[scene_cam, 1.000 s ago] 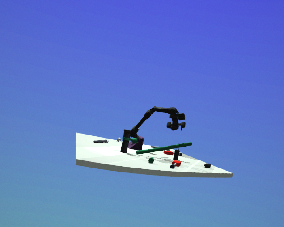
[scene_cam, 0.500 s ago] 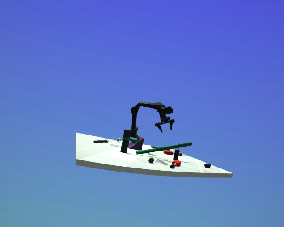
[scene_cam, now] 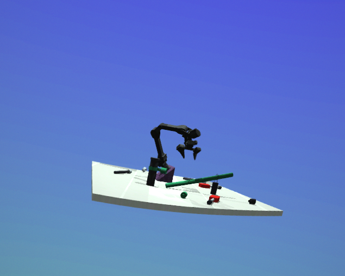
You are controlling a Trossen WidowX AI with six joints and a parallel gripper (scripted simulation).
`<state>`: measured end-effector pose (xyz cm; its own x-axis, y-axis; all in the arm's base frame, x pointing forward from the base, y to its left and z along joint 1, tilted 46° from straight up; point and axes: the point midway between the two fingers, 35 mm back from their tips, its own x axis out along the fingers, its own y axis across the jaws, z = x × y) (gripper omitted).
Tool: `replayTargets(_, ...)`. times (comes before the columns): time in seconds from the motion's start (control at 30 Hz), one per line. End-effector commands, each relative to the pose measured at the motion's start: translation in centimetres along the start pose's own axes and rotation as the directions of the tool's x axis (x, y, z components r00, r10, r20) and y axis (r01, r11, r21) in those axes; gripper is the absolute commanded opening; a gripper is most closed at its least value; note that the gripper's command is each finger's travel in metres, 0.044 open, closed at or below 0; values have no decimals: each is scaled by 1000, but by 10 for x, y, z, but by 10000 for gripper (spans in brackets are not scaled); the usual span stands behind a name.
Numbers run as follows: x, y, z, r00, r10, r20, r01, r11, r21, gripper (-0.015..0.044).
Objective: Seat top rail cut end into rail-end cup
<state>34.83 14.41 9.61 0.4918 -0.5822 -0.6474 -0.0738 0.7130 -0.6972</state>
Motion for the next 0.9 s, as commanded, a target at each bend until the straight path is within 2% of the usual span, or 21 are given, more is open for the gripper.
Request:
replayTargets(0.0,2,-9,-1,1000,-24,3,24,999,-48,440)
replayTargets(0.2,13,-66,2,990,-139,-17,120,907,-404,440)
replayTargets(0.4,21,-139,-6,956,-287,-66,130,611,-781,440)
replayTargets(0.53,22,-157,-9,943,-323,-82,103,516,-851,440)
replayTargets(0.87,22,-157,-9,943,-323,-82,103,516,-851,440)
